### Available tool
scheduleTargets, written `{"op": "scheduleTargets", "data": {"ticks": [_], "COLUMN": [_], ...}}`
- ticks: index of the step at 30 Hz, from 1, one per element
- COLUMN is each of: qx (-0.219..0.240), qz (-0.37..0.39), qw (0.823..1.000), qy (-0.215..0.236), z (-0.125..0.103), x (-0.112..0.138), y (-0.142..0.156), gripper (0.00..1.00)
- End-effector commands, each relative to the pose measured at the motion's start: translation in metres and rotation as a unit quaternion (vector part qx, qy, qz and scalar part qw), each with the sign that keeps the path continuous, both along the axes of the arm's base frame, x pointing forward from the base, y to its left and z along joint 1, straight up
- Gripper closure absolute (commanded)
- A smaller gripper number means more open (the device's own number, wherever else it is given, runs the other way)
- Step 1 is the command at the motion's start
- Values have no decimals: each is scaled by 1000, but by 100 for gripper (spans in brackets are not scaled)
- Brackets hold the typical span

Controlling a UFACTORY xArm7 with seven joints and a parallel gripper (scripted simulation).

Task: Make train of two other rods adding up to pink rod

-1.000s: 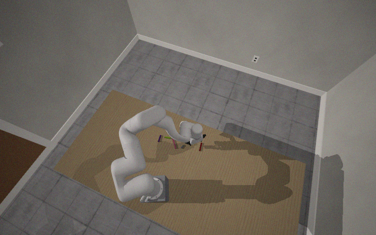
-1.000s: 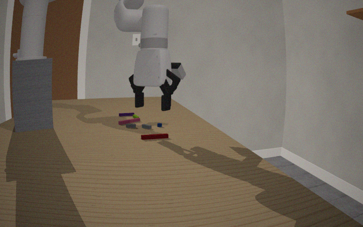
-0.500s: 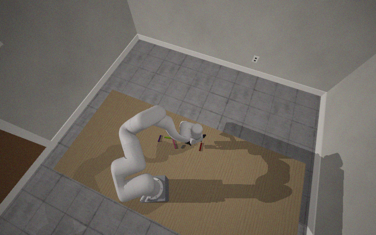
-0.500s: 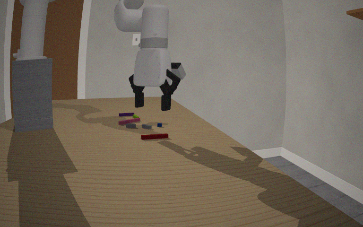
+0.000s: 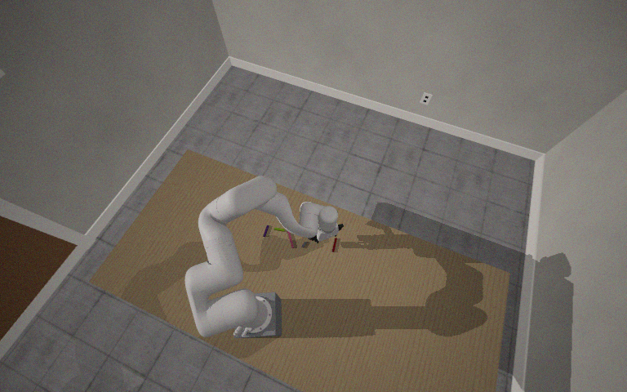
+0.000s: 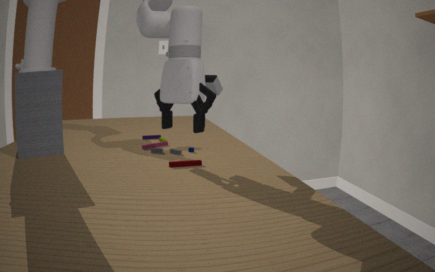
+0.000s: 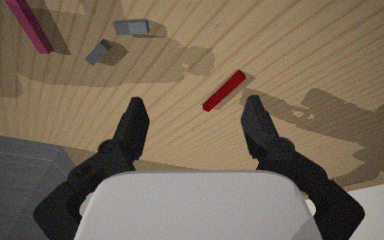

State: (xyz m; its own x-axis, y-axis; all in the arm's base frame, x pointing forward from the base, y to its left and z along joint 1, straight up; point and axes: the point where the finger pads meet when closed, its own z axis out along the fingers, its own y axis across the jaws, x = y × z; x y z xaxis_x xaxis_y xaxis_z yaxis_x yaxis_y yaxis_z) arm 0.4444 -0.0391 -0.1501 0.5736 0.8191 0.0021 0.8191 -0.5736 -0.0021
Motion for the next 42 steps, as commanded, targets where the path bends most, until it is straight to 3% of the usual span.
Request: {"op": "scheduleTargets", "data": {"ticks": [1, 9, 14, 16, 21, 31, 33, 34, 42], "qx": [0, 0, 0, 0, 0, -1, -1, -1, -1], "qz": [0, 13, 105, 105, 193, 331, 331, 370, 467], "qw": [1000, 1000, 994, 994, 981, 944, 944, 929, 884], "qy": [-2, -2, -2, -2, -2, -2, -2, -2, -2], "z": [1, 2, 2, 2, 3, 5, 5, 5, 7], "x": [2, 1, -1, -1, -3, -7, -7, -8, -11], "y": [0, 1, 9, 9, 18, 31, 31, 35, 45], "gripper": [0, 0, 0, 0, 0, 0, 0, 0, 0]}}
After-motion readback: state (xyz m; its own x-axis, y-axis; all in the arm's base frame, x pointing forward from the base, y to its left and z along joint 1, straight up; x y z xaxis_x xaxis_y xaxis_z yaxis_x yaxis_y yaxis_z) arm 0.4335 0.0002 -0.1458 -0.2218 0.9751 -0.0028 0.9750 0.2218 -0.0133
